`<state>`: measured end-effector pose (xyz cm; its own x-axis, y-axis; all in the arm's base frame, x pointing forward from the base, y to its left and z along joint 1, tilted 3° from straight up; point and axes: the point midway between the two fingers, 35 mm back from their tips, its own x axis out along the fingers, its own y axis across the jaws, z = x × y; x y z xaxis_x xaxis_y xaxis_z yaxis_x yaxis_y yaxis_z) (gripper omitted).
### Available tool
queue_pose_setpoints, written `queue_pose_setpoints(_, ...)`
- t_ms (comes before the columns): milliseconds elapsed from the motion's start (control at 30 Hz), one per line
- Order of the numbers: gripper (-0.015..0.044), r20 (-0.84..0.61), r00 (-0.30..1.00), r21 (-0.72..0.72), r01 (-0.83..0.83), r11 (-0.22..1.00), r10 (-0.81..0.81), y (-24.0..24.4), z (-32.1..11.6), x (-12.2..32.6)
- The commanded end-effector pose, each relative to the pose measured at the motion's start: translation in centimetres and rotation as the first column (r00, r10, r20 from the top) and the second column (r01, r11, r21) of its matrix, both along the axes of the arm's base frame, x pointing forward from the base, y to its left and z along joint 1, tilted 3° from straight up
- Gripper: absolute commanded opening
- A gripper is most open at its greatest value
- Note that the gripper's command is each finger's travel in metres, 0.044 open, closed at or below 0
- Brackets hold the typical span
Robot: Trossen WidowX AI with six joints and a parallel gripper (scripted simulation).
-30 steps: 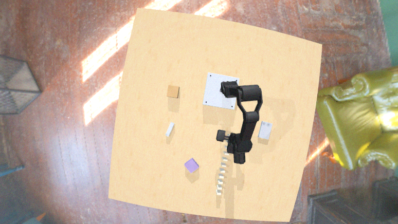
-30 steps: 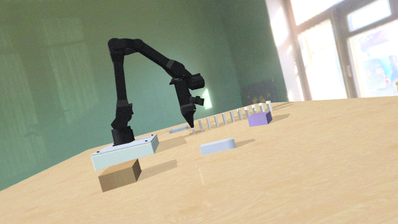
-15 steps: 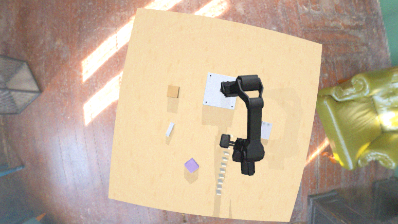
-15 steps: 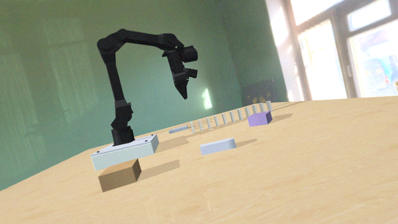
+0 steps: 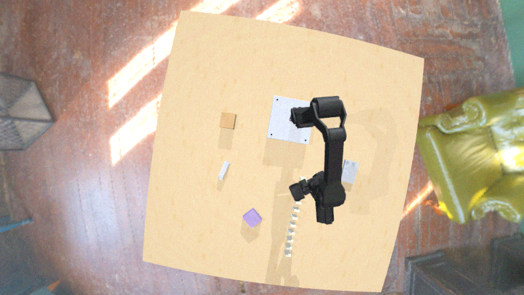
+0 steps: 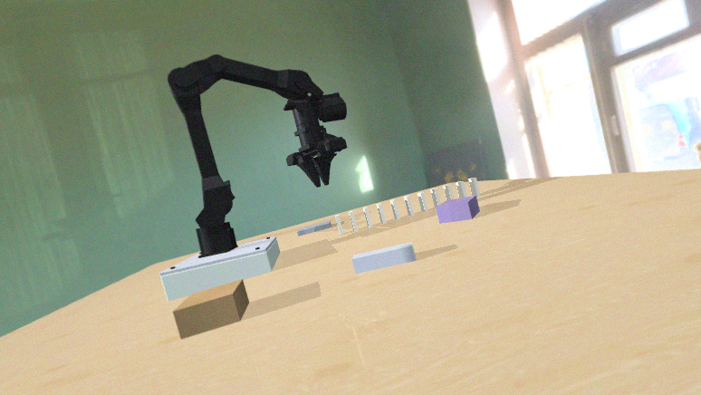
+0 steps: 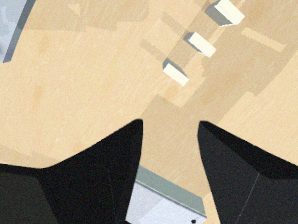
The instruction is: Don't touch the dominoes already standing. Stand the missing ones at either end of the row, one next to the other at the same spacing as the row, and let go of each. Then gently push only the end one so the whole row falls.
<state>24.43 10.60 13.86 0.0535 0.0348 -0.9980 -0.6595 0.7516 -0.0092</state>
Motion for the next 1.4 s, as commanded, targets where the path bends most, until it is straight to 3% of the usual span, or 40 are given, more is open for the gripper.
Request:
queue_pose_setpoints(0,0.0046,0.026,0.764,-0.05,-0.643,0.764,0.645,0.0,-2.5,-1.6)
queue_pose_setpoints(67,0.0,0.022,0.638,-0.064,-0.767,0.638,0.77,-0.1,-3.2,-2.1)
queue_pose_setpoints(133,0.0,0.02,0.589,-0.069,-0.806,0.588,0.808,-0.1,-3.5,-2.2)
queue_pose_setpoints(1367,0.0,0.02,0.589,-0.069,-0.806,0.588,0.808,-0.1,-3.5,-2.2)
